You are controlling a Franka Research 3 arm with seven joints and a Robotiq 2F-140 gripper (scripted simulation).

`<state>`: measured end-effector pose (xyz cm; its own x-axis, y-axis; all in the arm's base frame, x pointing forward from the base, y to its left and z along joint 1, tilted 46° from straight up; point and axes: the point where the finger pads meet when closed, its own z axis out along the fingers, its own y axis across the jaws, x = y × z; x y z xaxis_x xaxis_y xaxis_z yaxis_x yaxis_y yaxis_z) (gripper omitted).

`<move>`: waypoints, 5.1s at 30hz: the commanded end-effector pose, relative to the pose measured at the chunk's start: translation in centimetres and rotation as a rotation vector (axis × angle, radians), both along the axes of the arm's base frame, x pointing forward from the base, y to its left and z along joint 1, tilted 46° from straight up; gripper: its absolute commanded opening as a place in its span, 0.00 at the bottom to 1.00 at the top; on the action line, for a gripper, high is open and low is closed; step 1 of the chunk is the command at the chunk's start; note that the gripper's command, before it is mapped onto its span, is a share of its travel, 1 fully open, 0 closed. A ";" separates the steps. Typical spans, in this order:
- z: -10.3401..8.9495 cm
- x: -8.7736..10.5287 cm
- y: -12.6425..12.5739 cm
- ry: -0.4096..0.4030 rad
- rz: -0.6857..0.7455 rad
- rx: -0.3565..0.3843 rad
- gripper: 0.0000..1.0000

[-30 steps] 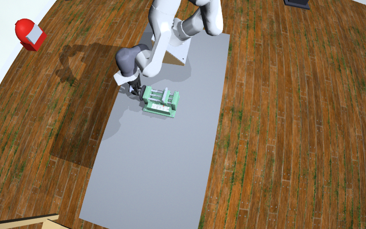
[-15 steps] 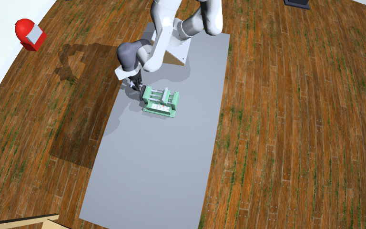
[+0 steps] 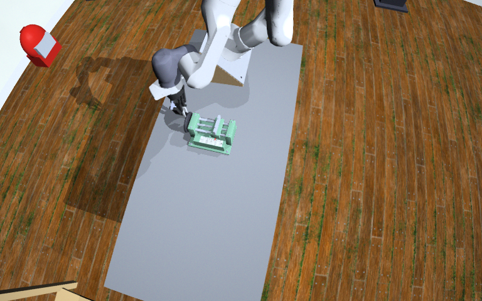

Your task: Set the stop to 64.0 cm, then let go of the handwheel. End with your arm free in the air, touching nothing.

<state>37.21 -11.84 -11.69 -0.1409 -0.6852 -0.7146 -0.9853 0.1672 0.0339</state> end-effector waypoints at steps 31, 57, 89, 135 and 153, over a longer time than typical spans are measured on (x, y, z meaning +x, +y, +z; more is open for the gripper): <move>1.5 4.3 -2.6 -0.005 0.000 -0.003 0.04; 0.1 6.5 -1.6 -0.005 0.000 -0.003 0.04; -2.0 6.7 0.6 -0.005 0.000 -0.003 0.04; -2.4 6.4 1.0 -0.005 0.000 -0.003 0.04; -2.4 6.4 1.0 -0.005 0.000 -0.003 0.04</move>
<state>43.74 -10.92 -13.83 -0.1401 -0.6854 -0.7146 -0.9850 0.1702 0.0299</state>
